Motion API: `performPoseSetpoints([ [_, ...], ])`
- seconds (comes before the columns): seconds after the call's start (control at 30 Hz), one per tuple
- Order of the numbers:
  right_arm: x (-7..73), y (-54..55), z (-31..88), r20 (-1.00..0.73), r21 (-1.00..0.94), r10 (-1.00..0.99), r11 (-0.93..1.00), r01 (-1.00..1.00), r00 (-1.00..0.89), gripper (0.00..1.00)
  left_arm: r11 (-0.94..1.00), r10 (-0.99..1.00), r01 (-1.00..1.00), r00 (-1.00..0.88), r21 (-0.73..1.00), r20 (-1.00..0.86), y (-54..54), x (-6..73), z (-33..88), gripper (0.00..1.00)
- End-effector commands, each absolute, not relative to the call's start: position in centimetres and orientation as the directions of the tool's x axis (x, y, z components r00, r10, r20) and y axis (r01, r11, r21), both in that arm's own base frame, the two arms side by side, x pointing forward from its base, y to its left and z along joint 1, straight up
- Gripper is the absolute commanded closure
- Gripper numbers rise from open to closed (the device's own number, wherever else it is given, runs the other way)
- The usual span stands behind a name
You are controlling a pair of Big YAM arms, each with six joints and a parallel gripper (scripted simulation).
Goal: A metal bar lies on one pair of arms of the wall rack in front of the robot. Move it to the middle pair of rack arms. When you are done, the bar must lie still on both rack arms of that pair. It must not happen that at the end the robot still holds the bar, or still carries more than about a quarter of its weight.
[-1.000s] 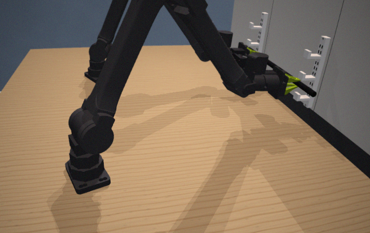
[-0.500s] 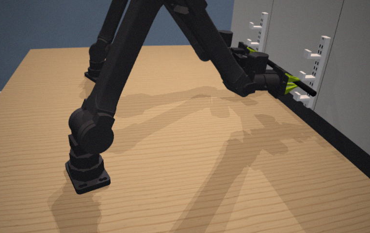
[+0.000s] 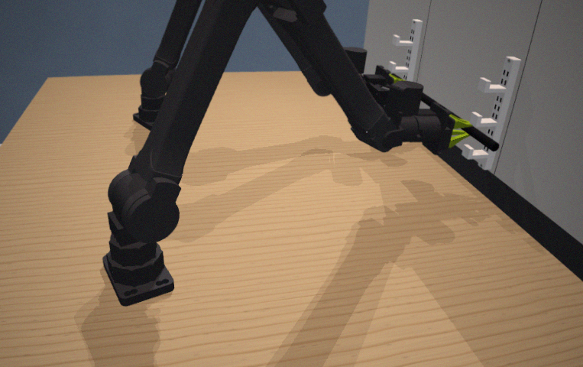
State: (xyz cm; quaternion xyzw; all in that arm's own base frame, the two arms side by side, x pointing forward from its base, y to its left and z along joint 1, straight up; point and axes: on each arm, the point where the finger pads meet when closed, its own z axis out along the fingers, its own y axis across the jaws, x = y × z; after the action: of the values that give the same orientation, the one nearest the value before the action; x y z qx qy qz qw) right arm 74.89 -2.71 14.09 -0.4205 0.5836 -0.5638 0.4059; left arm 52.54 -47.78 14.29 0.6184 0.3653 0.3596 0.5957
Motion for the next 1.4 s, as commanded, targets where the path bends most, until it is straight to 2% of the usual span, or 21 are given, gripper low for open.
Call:
performPoseSetpoints([
  [0.0, 75.8, -3.0, 19.9, -0.026, -0.998, -0.947, 0.008, 0.056, -0.32, 1.0, 0.014, 0.884, -0.017, 0.468, 1.0, -0.005, -47.9, 53.4, 17.8, 1.0],
  [1.37, 73.8, -2.4, 19.7, -0.026, -0.998, -0.947, 0.008, 0.056, -0.32, 1.0, 0.014, 0.884, -0.017, 0.468, 1.0, -0.005, -47.0, 51.5, 17.2, 1.0],
])
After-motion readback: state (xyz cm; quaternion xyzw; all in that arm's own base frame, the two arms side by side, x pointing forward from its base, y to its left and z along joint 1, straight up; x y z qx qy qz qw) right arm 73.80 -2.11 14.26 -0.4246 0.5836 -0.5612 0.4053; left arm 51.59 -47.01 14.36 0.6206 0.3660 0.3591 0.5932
